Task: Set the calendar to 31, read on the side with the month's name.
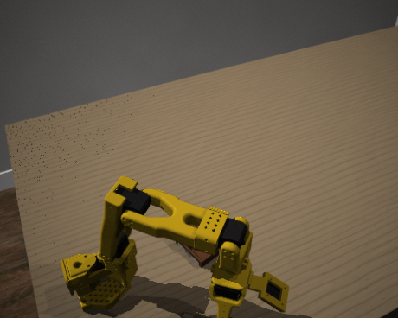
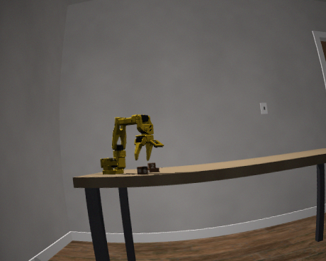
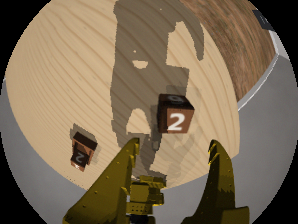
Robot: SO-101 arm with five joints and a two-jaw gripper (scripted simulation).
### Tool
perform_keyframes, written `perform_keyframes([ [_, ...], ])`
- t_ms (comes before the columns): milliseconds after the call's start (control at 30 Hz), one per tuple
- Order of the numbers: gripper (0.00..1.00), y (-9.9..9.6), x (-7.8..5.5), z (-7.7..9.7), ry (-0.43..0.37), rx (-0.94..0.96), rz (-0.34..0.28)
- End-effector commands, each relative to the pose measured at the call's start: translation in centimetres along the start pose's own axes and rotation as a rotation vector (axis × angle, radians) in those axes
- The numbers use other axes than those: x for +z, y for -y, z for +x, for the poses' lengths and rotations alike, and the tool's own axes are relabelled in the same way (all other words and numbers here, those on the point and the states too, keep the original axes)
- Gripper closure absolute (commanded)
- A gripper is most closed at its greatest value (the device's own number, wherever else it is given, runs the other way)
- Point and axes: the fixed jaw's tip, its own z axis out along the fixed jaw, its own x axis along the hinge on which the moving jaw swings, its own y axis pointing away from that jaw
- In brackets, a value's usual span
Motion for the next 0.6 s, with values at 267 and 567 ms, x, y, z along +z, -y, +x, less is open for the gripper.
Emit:
perform_keyframes([
  [267, 0.65, 0.66, -0.73, -0.73, 0.054, 0.038, 0.003],
  [567, 0.65, 0.66, -0.73, -0.73, 0.054, 0.038, 0.003],
])
